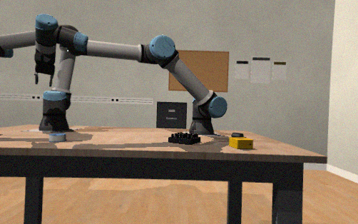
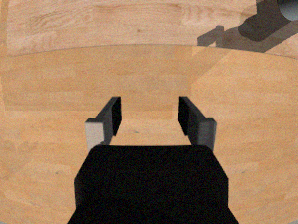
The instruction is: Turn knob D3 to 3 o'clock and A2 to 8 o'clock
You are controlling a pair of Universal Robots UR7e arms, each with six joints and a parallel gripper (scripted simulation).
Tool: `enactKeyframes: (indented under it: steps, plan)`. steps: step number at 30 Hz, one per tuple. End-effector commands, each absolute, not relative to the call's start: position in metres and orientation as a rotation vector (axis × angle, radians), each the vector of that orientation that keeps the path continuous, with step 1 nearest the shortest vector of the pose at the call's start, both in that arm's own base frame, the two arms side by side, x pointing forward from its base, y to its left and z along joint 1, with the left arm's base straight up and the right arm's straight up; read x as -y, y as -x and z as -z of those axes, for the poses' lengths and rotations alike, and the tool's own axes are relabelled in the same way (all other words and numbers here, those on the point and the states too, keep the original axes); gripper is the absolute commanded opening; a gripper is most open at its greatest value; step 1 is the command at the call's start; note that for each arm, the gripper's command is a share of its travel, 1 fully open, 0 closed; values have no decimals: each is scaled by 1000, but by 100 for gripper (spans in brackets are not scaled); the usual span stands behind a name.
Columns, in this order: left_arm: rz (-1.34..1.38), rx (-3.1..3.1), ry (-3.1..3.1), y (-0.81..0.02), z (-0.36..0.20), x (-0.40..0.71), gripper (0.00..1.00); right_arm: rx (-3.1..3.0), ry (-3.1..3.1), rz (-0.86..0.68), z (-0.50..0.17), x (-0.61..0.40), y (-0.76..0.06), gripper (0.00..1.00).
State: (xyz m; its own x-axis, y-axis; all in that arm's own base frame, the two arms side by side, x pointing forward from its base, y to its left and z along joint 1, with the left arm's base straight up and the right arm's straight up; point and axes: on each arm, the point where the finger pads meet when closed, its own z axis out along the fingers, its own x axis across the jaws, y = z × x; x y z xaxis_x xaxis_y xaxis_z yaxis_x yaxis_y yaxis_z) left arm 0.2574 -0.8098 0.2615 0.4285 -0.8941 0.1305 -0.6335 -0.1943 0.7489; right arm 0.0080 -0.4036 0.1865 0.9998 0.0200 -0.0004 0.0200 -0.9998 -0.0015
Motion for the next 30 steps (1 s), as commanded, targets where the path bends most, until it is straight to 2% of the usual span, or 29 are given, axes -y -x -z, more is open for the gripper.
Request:
enactKeyframes:
  steps: [1,12,30]
  plan:
    - [346,1349,-1922,-283,-258,782,100,31,3141,0,-187,404,-8,100]
    - [129,1574,-1927,-357,-240,675,100,31,3141,0,-187,404,-8,100]
    - [-69,1935,-1903,-415,-202,491,100,31,3141,0,-187,404,-8,100]
